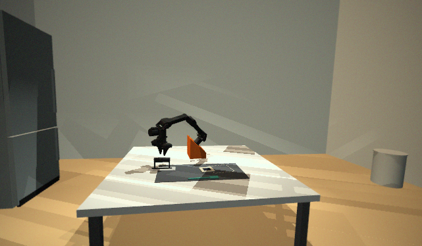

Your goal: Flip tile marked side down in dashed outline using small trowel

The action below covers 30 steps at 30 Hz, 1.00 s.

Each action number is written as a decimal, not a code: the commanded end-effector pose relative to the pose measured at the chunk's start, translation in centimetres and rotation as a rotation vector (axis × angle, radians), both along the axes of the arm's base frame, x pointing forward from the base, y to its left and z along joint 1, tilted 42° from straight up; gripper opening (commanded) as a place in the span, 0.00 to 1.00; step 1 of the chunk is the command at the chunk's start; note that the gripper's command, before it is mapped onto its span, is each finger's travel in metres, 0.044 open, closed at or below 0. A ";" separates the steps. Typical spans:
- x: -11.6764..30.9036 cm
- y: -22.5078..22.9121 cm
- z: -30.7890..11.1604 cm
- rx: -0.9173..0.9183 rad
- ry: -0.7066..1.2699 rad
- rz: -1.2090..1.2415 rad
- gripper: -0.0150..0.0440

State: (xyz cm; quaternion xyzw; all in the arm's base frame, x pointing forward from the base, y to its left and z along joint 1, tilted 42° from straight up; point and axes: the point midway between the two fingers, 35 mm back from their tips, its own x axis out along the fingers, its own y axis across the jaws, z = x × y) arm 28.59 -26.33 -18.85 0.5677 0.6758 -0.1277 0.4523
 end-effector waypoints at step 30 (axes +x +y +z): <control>0.0 -0.1 0.0 -0.062 -0.746 0.871 0.71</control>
